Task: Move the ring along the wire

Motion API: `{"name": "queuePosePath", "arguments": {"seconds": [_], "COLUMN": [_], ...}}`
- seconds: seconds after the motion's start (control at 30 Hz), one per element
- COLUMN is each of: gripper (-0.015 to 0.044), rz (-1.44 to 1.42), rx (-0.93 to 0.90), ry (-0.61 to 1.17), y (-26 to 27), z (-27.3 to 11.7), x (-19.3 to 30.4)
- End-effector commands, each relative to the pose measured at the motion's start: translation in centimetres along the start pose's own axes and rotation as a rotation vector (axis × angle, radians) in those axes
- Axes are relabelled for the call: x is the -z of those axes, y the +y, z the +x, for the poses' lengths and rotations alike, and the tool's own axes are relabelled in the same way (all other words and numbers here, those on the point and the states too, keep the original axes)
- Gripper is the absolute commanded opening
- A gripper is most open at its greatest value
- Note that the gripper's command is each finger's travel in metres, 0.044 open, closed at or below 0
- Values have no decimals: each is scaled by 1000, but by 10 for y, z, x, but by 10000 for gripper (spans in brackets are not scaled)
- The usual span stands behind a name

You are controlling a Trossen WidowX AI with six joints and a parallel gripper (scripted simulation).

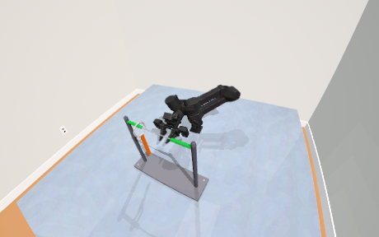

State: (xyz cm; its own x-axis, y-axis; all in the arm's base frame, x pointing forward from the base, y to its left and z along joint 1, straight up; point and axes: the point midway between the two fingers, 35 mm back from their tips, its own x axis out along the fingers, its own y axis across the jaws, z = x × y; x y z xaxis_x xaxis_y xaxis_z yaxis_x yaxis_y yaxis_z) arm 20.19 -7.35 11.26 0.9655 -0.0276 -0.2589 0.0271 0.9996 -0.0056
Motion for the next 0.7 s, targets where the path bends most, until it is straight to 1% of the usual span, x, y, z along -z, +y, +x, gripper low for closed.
{"name": "queuePosePath", "arguments": {"seconds": [0.0, 0.1, 0.47, 0.67], "gripper": [160, 160, 160, 160], "rz": [9, 6, 7, 9], "rx": [23, 27, 47, 47], "ry": [-1, -6, -90, -97], "y": [-7, -8, -9, -8], "z": [-2, 2, 33, 31], "x": [10, 5, -37, -39]}}
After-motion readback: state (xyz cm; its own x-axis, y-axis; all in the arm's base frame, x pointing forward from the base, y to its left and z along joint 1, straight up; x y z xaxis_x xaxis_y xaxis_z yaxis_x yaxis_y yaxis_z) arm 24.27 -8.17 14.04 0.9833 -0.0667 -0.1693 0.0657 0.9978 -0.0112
